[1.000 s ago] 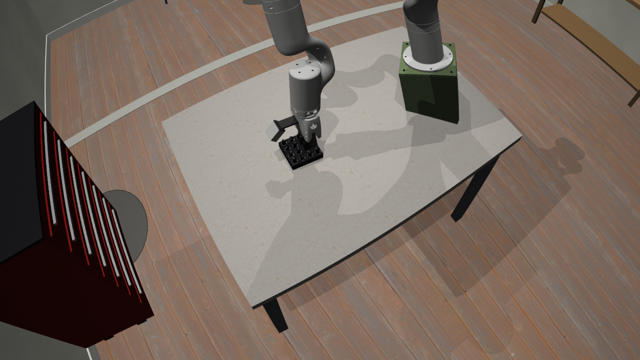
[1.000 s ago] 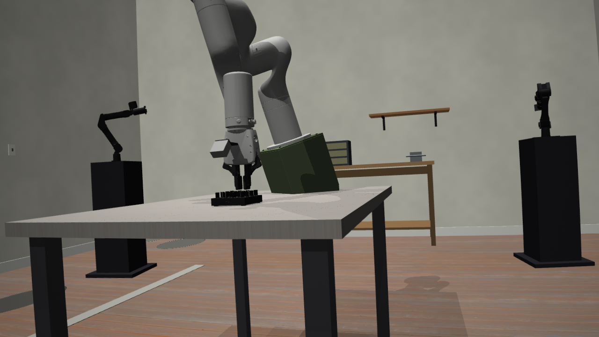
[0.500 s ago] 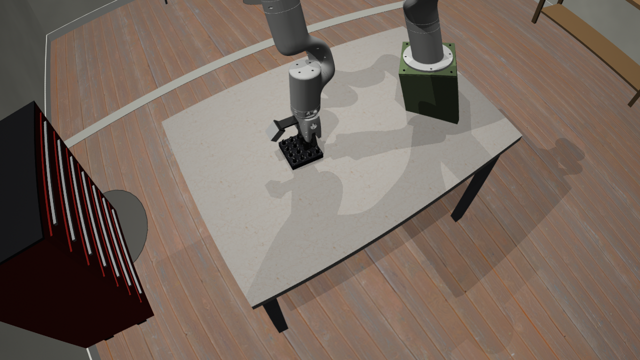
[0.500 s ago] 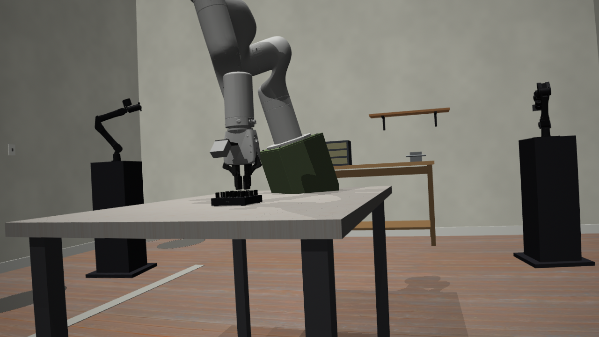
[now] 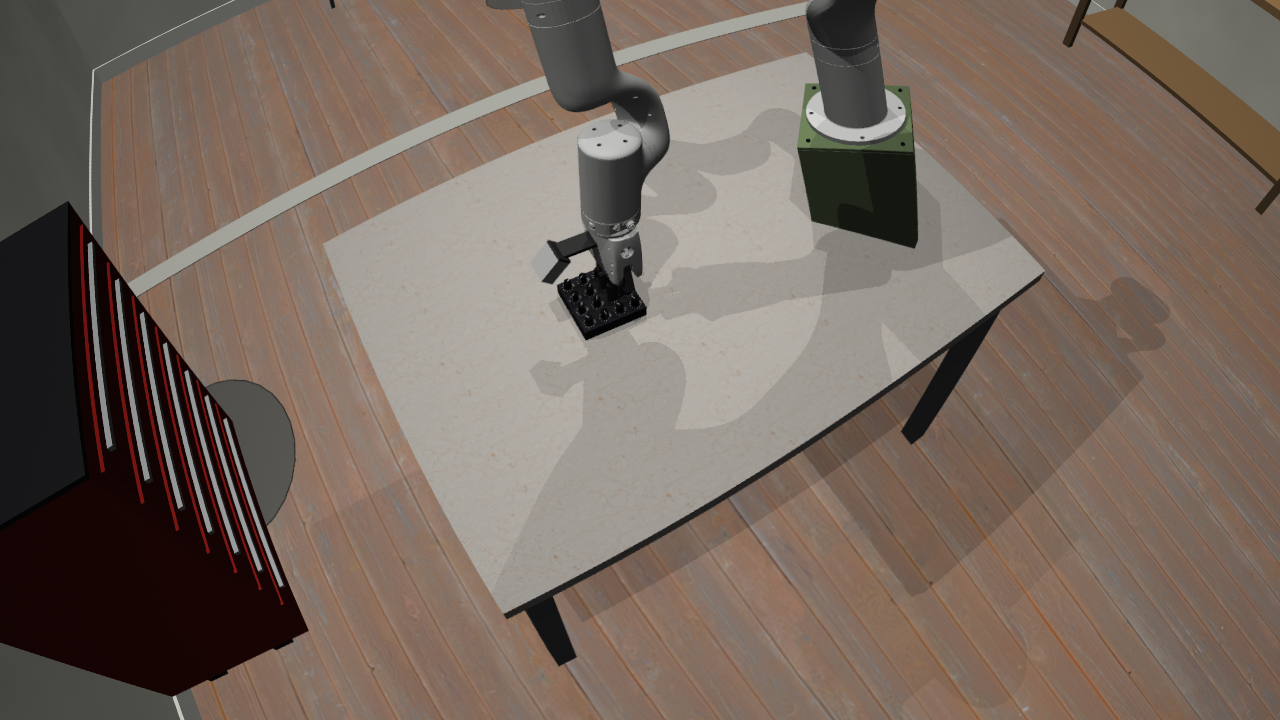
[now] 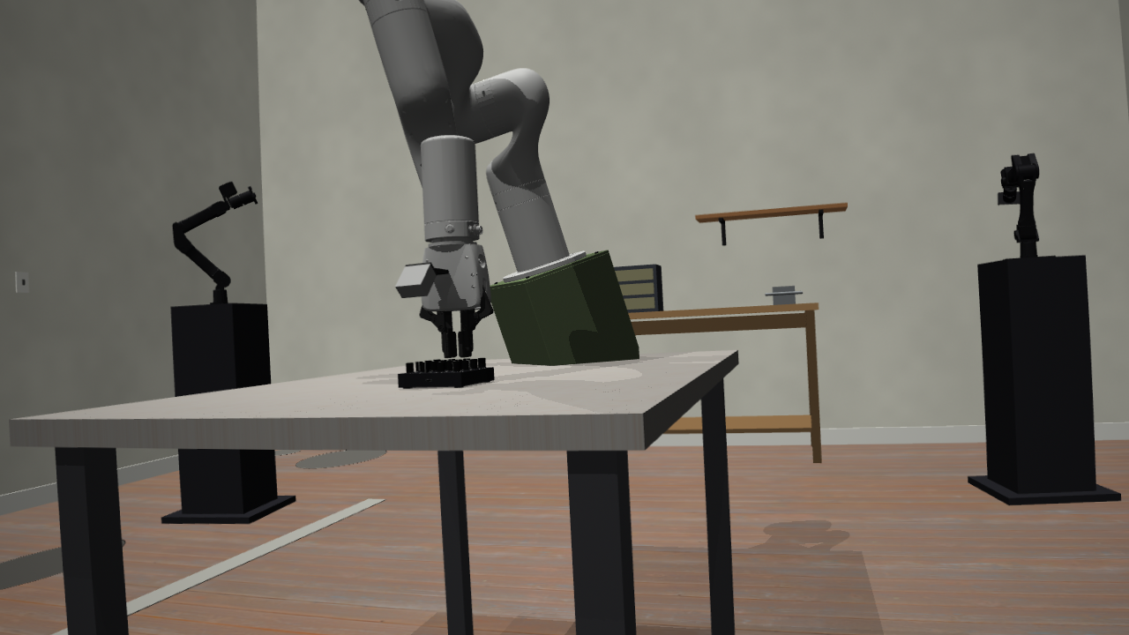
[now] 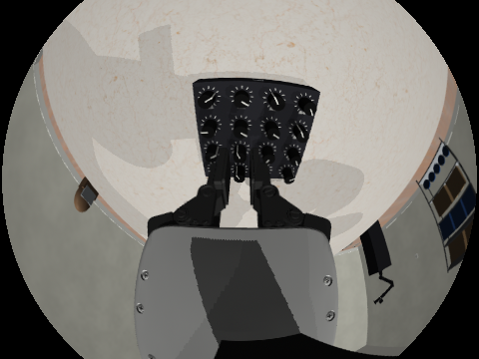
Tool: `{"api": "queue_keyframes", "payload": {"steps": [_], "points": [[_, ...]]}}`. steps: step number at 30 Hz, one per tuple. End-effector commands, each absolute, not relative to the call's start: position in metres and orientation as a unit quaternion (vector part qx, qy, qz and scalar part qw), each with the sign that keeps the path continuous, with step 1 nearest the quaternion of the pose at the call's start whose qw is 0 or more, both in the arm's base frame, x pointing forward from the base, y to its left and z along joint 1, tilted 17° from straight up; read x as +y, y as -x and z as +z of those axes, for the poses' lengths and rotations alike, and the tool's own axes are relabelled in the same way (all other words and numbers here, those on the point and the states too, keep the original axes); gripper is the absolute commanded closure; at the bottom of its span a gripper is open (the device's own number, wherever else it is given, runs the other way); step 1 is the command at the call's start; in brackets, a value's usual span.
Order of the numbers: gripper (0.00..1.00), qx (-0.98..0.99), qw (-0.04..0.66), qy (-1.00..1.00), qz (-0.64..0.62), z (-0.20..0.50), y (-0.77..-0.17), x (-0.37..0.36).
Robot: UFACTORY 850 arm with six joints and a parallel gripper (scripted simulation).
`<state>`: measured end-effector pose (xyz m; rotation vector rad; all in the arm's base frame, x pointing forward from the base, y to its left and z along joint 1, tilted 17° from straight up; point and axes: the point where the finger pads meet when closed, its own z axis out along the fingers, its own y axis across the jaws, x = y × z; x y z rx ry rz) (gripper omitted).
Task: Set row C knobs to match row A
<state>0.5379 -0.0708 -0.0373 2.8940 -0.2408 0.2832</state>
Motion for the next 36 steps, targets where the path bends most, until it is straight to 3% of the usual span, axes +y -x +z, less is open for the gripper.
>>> {"api": "queue_keyframes", "payload": {"steps": [1,36], "points": [[0.81,-0.082,0.112,-0.986,0.097,-0.038,-0.539,-0.071],[0.81,-0.082,0.112,-0.986,0.097,-0.048,-0.541,-0.073]]}}
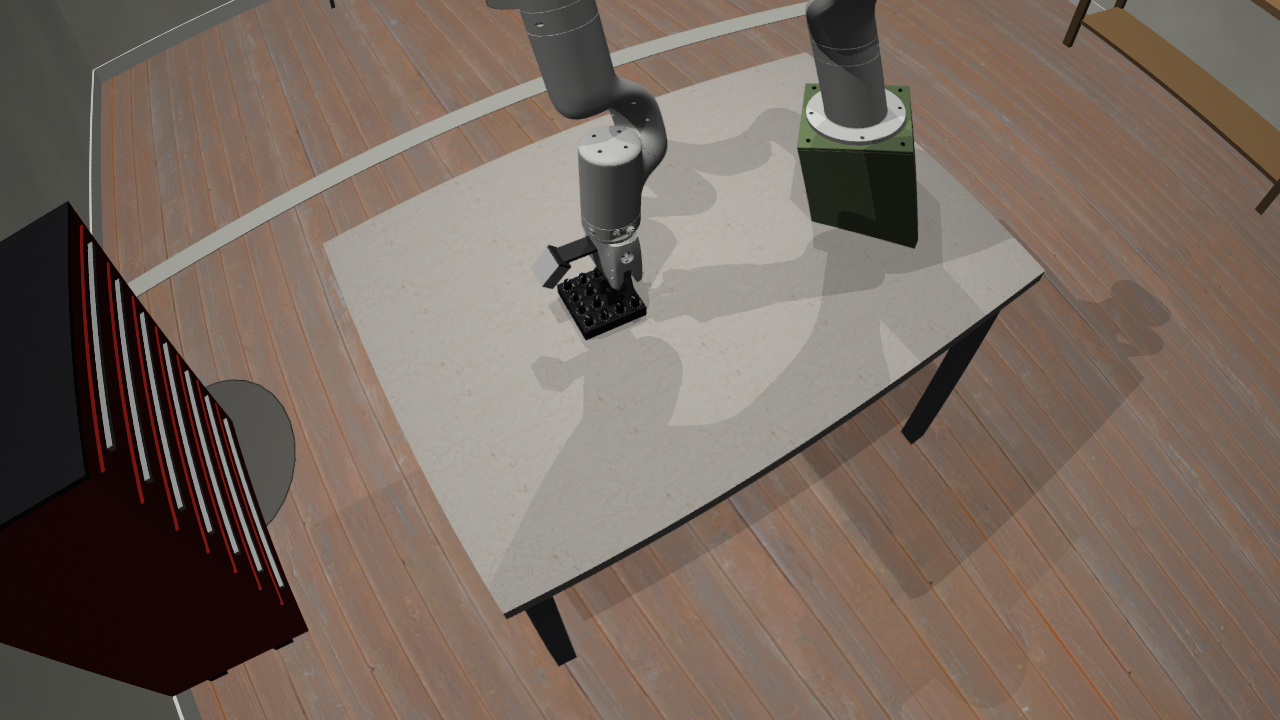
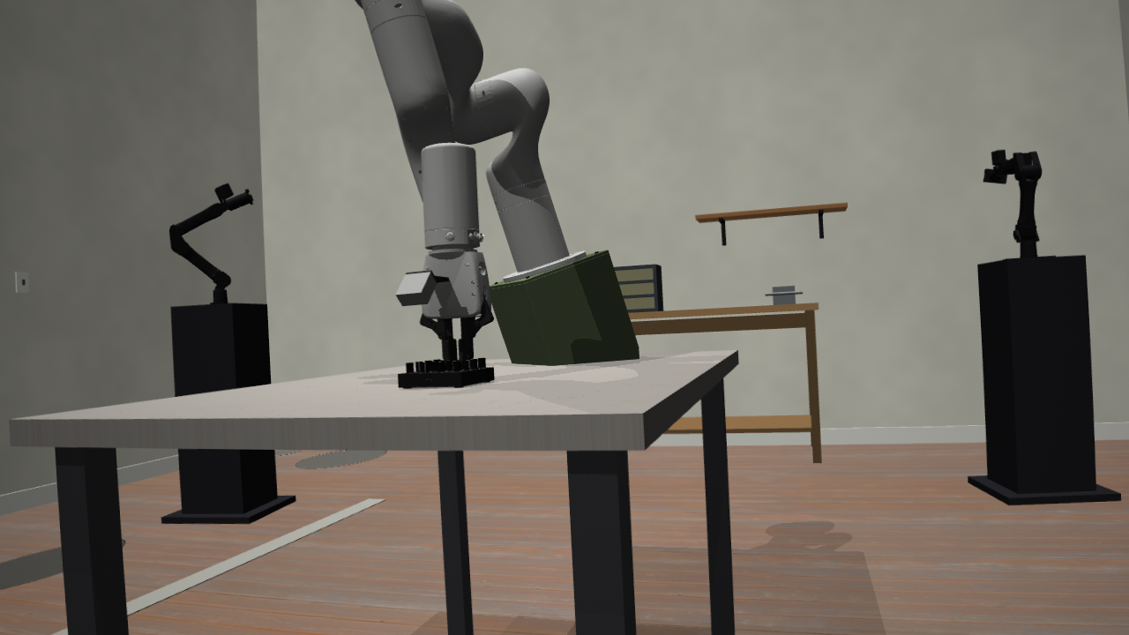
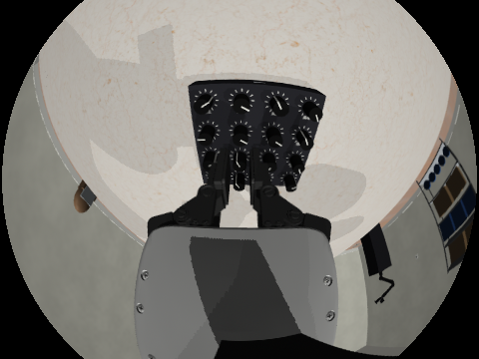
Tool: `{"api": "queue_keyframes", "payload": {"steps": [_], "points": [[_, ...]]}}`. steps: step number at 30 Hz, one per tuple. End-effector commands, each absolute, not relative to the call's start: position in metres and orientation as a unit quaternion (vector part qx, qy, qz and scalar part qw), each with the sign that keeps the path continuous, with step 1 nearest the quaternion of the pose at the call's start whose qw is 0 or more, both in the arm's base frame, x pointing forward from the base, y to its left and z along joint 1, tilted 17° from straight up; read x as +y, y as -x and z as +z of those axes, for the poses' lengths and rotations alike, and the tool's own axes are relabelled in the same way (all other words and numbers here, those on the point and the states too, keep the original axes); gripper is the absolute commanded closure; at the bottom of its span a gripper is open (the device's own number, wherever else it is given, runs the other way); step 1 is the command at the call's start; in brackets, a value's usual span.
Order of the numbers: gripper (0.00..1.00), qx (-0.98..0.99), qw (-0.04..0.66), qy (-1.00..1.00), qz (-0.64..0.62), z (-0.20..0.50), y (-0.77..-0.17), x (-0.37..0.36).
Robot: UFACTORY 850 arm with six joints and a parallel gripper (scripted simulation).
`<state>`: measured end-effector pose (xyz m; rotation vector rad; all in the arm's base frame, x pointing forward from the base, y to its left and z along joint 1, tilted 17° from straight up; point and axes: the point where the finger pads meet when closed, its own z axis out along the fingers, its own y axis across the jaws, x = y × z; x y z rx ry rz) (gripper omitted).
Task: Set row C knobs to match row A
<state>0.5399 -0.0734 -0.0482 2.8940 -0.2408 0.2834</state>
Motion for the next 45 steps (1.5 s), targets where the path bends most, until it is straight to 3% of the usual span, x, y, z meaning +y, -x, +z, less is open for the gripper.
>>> {"api": "queue_keyframes", "payload": {"steps": [1,24,25,45], "points": [[0.81,-0.082,0.112,-0.986,0.097,-0.0477,-0.5406,-0.0734],[0.81,-0.082,0.112,-0.986,0.097,-0.0477,-0.5406,-0.0734],[0.92,-0.082,0.112,-0.986,0.097,-0.0477,-0.5406,-0.0734],[0.92,-0.082,0.112,-0.986,0.097,-0.0477,-0.5406,-0.0734]]}}
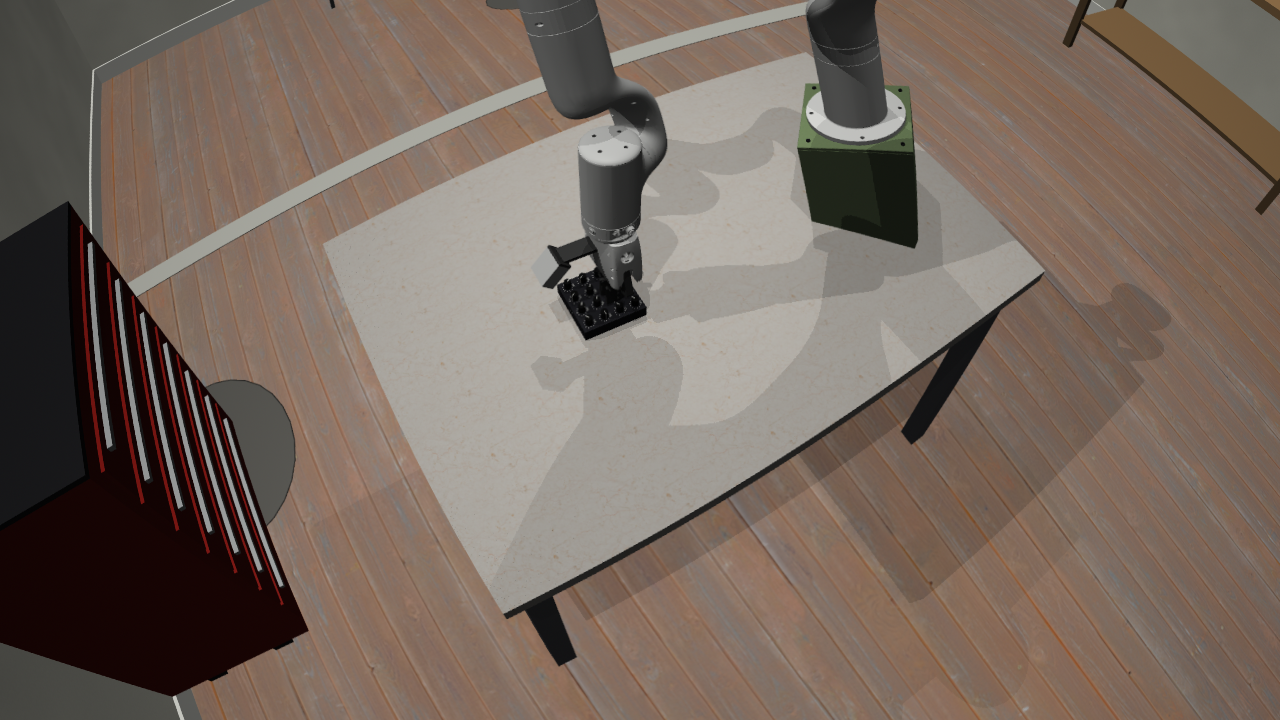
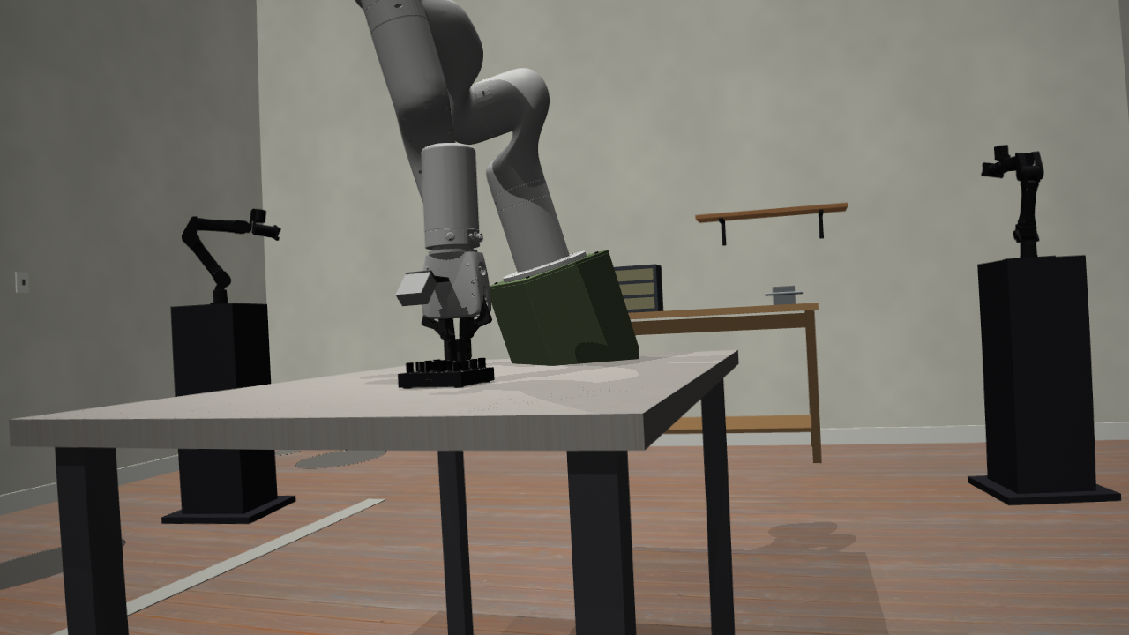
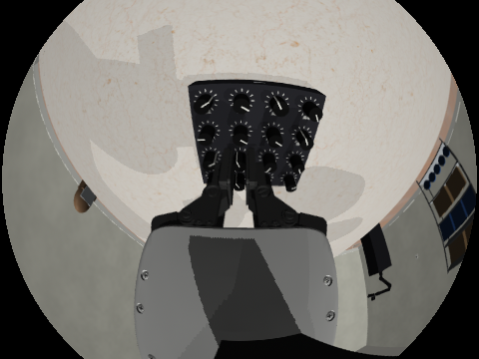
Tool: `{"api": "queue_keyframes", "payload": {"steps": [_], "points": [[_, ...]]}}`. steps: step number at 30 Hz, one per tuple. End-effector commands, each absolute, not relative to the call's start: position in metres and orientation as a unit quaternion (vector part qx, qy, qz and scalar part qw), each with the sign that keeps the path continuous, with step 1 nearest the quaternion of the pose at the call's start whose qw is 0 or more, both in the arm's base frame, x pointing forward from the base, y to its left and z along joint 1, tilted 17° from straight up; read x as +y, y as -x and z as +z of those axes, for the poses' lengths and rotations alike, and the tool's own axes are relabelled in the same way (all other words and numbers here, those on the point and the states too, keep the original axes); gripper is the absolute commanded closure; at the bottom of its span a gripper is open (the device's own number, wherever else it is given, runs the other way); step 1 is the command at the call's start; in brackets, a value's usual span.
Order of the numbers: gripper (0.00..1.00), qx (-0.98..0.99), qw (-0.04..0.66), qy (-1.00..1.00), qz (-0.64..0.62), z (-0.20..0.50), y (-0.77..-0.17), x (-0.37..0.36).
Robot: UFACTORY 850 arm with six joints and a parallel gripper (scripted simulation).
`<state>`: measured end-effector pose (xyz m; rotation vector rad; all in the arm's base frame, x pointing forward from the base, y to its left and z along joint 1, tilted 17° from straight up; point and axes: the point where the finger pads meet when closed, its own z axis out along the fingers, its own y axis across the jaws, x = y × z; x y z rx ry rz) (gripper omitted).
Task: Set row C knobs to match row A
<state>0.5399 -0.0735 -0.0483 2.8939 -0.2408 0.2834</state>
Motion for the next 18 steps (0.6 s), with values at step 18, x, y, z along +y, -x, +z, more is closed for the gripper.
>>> {"api": "queue_keyframes", "payload": {"steps": [18], "points": [[0.92,-0.084,0.111,-0.985,0.097,-0.0477,-0.5406,-0.0734]]}}
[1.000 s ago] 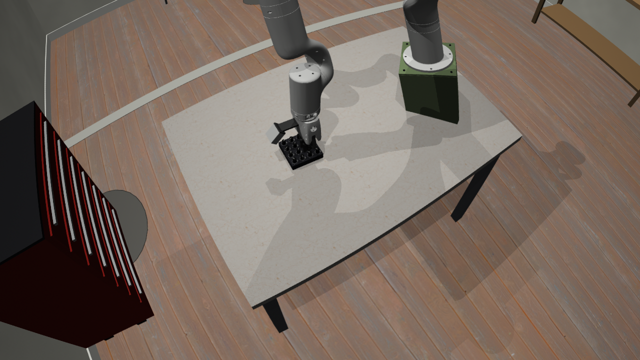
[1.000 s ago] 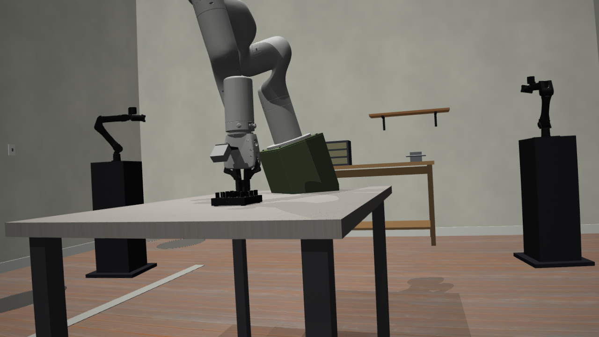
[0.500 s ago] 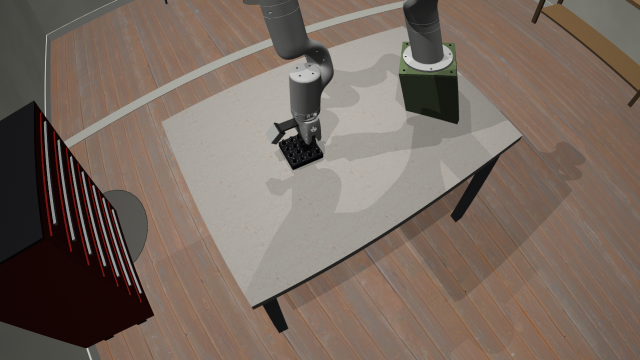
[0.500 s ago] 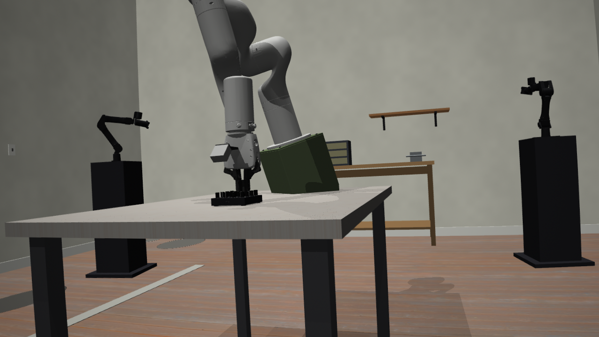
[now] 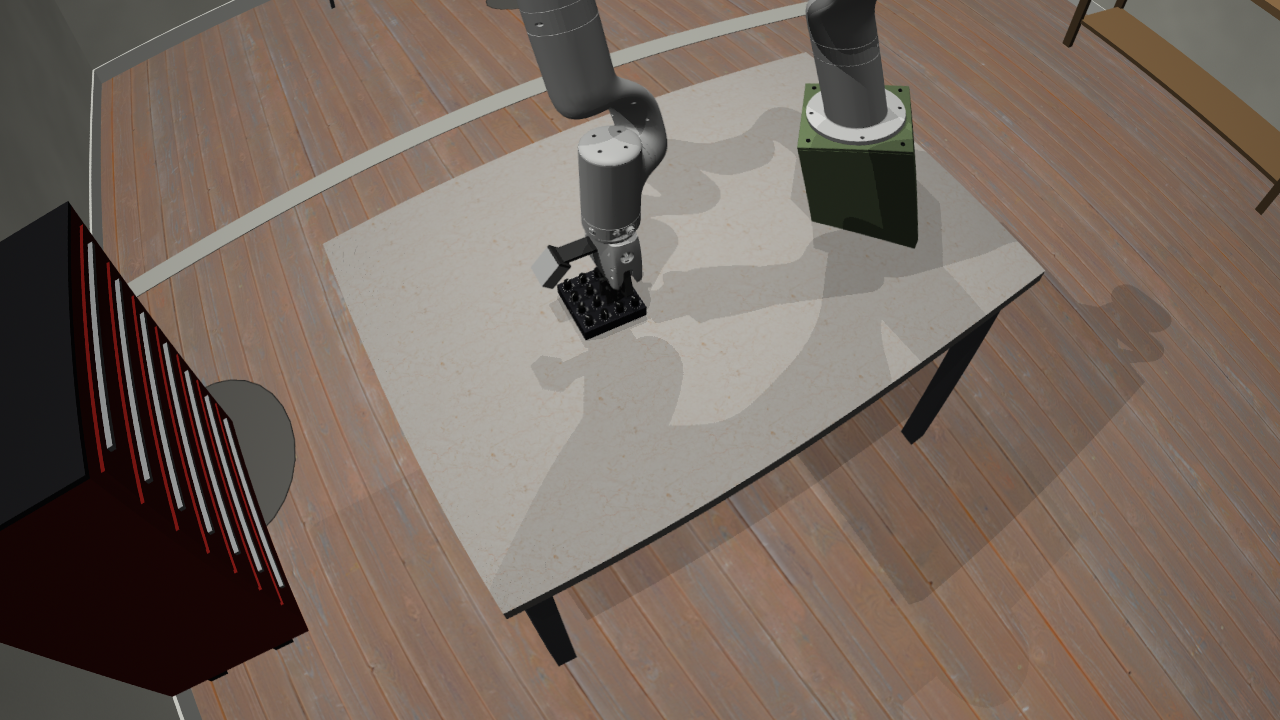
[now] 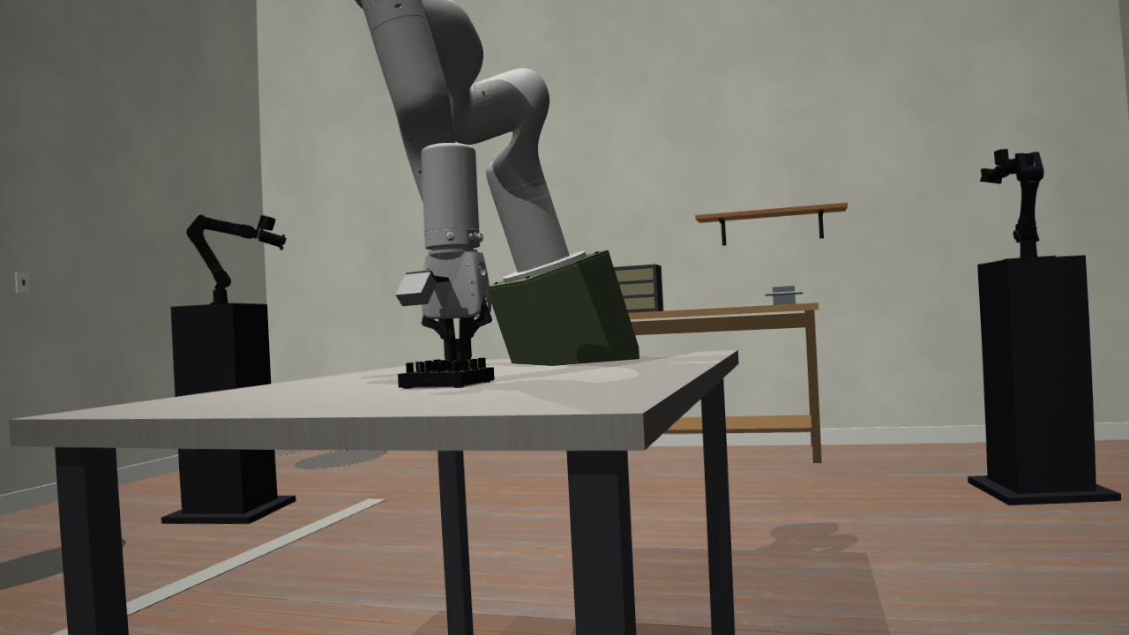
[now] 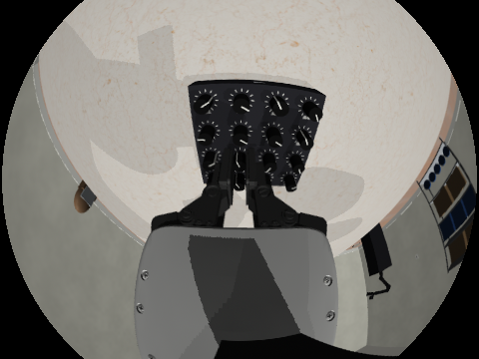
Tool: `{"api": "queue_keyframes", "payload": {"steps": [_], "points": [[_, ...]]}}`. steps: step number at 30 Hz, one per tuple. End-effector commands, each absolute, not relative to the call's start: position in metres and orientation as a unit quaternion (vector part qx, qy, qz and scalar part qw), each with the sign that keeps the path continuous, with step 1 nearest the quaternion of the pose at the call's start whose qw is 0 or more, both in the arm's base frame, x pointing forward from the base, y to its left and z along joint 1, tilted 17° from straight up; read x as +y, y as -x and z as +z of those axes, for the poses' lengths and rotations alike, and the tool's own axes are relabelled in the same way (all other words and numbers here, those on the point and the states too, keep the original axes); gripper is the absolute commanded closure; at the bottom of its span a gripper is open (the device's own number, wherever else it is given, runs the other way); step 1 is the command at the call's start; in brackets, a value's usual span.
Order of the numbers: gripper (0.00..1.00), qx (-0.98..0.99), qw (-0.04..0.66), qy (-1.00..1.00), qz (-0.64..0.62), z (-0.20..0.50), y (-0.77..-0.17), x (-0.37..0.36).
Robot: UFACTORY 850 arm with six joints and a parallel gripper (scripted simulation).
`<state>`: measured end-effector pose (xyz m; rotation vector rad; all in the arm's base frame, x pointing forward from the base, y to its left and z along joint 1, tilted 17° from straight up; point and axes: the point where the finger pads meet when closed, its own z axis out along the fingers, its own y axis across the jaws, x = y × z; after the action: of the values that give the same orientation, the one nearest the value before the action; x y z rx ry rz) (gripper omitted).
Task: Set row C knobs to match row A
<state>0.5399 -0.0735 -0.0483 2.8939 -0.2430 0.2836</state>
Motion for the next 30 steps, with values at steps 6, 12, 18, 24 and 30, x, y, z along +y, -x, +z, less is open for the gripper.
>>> {"api": "queue_keyframes", "payload": {"steps": [6,12,18,24,30], "points": [[0.92,-0.09,0.111,-0.985,0.098,-0.0477,-0.5406,-0.0734],[0.92,-0.106,0.109,-0.983,0.1,-0.0477,-0.5406,-0.0734],[0.92,-0.129,0.107,-0.981,0.102,-0.0477,-0.5406,-0.0734],[0.92,-0.161,0.103,-0.976,0.106,-0.0477,-0.5406,-0.0734],[0.92,-0.21,0.098,-0.967,0.111,-0.0477,-0.5406,-0.0734]]}}
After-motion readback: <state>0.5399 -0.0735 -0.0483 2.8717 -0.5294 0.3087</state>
